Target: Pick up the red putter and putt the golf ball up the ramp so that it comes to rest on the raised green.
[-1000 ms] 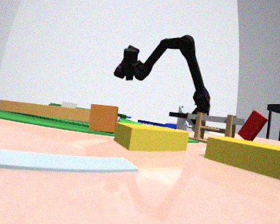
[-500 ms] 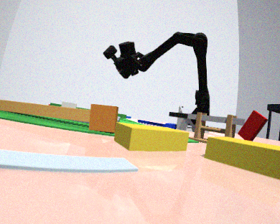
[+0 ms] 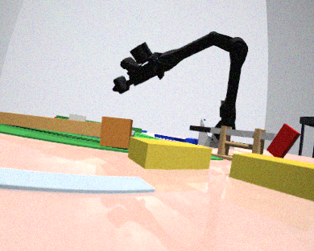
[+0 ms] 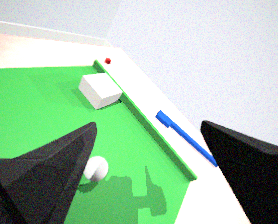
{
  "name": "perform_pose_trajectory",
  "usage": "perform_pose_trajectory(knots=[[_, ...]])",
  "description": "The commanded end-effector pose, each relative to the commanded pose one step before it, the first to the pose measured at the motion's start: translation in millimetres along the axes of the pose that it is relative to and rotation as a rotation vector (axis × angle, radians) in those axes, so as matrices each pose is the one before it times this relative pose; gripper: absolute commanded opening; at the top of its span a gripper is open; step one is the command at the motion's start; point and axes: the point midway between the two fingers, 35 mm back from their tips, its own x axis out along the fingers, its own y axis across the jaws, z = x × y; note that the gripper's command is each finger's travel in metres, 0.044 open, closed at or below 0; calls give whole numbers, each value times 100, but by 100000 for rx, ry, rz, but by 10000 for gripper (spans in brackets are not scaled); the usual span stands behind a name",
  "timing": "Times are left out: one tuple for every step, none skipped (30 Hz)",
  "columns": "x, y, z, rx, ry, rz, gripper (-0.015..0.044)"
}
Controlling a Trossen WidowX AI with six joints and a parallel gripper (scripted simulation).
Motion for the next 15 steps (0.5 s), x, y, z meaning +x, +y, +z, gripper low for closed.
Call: perform_pose_trajectory(knots=[[-4577,4842,-4574,-57314,20724,28988,440],[-332,730,-250,-5554,1318,3304,440],[-329,755,-221,-5523,1152,3374,440],[-328,782,-191,-5518,986,3453,440],[-326,808,-159,-5512,812,3524,440],[-322,830,-124,-5485,628,3572,440],[-316,845,-85,-5419,437,3586,440],[-311,863,-46,-5390,247,3613,440],[-305,881,-5,-5369,53,3635,440],[-298,892,37,-5320,-144,3626,440],[-290,901,81,-5270,-341,3606,440],[-281,902,186,-5243,-633,3570,440],[-274,907,232,-5221,-826,3541,440],[-267,912,279,-5206,-1023,3506,440],[-259,913,328,-5188,-1220,3456,440]])
